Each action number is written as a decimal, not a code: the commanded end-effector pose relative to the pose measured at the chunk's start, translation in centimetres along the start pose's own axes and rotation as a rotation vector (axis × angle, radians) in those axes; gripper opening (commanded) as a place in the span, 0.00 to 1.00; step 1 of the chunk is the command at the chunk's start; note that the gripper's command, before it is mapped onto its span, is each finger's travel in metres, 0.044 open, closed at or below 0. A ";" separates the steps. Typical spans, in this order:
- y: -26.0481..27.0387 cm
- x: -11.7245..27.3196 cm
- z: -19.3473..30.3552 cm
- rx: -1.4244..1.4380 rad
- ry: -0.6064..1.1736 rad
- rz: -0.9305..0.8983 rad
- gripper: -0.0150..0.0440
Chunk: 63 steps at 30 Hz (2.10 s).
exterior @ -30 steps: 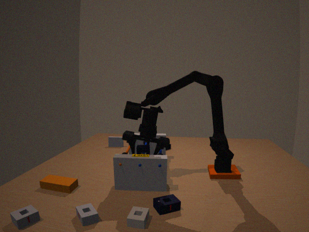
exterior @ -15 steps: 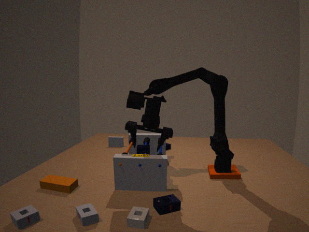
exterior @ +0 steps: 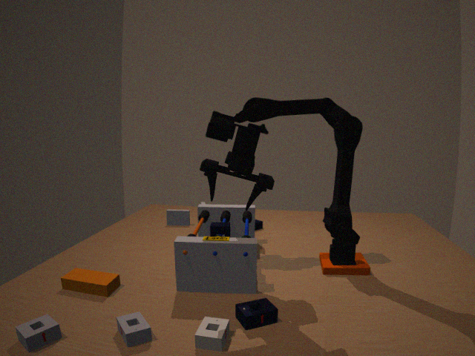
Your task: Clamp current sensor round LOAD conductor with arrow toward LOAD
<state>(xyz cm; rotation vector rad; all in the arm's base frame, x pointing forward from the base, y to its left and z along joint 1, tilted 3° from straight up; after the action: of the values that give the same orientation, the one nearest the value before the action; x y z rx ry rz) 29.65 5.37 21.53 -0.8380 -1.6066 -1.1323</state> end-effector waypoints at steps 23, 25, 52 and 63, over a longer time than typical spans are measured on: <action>0.0 0.2 -0.1 -0.007 -0.006 -0.004 1.00; 0.0 0.2 -0.1 -0.007 -0.006 -0.004 1.00; -6.7 1.6 8.3 0.960 -0.799 -0.130 1.00; -6.3 1.3 8.2 0.919 -0.748 -0.110 1.00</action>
<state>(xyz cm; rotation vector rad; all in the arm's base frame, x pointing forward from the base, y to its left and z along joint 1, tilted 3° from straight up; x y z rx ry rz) 20.96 10.95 20.19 -0.5525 -2.4954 -0.0053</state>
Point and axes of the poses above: the point midway between the two fingers, 35 mm back from their tips, its own x axis back along the fingers, its own y axis across the jaws, z = x × y, the point moved 1 cm from there along x, back along the fingers, and after that the axes turned 12 degrees about x, right-handed, at the moved point
